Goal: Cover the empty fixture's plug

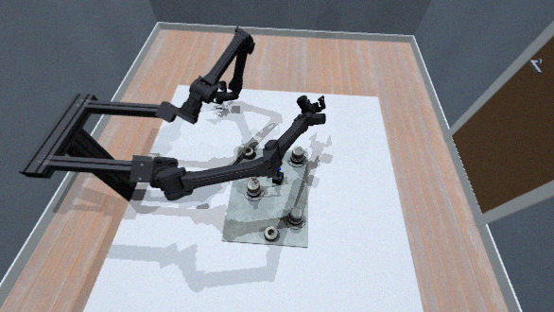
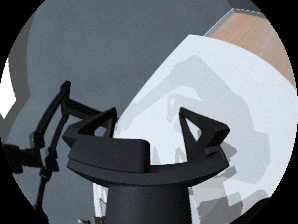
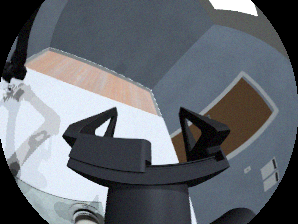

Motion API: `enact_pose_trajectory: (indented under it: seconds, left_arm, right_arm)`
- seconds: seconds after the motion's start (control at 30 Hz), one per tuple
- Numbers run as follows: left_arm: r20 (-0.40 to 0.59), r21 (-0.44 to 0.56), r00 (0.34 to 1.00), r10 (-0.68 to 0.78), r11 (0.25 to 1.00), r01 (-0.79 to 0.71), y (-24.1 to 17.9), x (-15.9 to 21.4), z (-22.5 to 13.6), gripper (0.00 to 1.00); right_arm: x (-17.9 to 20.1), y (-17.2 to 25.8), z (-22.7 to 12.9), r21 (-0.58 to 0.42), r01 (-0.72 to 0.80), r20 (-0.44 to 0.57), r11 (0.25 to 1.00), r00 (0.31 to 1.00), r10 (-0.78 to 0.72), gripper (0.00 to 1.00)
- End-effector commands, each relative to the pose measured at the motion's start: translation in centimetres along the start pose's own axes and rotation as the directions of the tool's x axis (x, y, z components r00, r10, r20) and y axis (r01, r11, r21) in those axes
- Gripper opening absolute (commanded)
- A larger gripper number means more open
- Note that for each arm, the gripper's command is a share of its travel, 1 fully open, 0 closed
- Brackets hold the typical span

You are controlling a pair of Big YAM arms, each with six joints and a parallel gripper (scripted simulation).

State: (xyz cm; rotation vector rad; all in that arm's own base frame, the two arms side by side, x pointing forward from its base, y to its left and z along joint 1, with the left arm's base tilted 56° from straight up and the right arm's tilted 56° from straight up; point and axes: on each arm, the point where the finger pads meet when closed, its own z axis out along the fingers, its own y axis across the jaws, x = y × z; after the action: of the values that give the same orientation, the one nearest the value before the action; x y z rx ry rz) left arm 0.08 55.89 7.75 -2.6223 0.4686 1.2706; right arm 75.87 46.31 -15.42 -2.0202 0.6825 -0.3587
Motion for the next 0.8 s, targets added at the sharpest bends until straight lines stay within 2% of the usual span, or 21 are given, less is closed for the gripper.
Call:
enact_pose_trajectory:
  seconds: [0.0,0.13,0.23,0.33,0.4,0.47,0.57,0.7,0.77]
  left_arm:
    - [0.009,0.137,0.976,0.218,0.966,-0.217,-2.8,-1.2,-4.9,1.00]
    - [0.040,0.242,0.926,0.375,0.896,-0.373,-4.9,-1.4,-9.1,1.00]
    - [0.051,0.256,0.911,0.409,0.877,-0.407,-5.1,-1.9,-9.5,1.00]
    - [0.114,0.411,0.859,0.499,0.763,-0.498,-7.1,-0.5,-16.9,1.00]
    - [0.148,0.521,0.828,0.540,0.670,-0.529,-7.6,1.6,-22.2,1.00]
    - [0.181,0.592,0.795,0.579,0.582,-0.558,-7.5,3.6,-26.0,1.00]
    - [0.268,0.663,0.719,0.641,0.419,-0.621,-7.1,6.6,-31.0,1.00]
    - [0.442,0.690,0.571,0.692,0.144,-0.710,-6.7,11.1,-36.9,1.00]
    - [0.442,0.690,0.571,0.692,0.144,-0.710,-6.7,11.1,-36.9,1.00]
  right_arm:
    - [4.9,-4.8,-5.2,0.090,-0.107,-0.052,0.990,0.992,0.112,0.99]
    - [7.8,-4.6,-9.2,0.119,-0.198,-0.069,0.973,0.976,0.207,0.99]
    - [7.8,-4.7,-9.9,0.126,-0.220,-0.067,0.967,0.971,0.229,0.99]
    - [10.6,-4.2,-14.3,0.160,-0.307,-0.083,0.938,0.943,0.323,0.99]
    - [12.1,-3.7,-17.4,0.182,-0.354,-0.092,0.917,0.923,0.374,0.99]
    - [12.9,-3.4,-19.5,0.198,-0.386,-0.096,0.901,0.907,0.409,0.99]
    - [13.7,-3.0,-22.3,0.222,-0.436,-0.095,0.872,0.881,0.464,0.99]
    - [15.1,-2.0,-27.1,0.263,-0.511,-0.096,0.818,0.830,0.549,0.99]
    - [15.1,-2.0,-27.1,0.263,-0.511,-0.096,0.818,0.830,0.549,0.99]
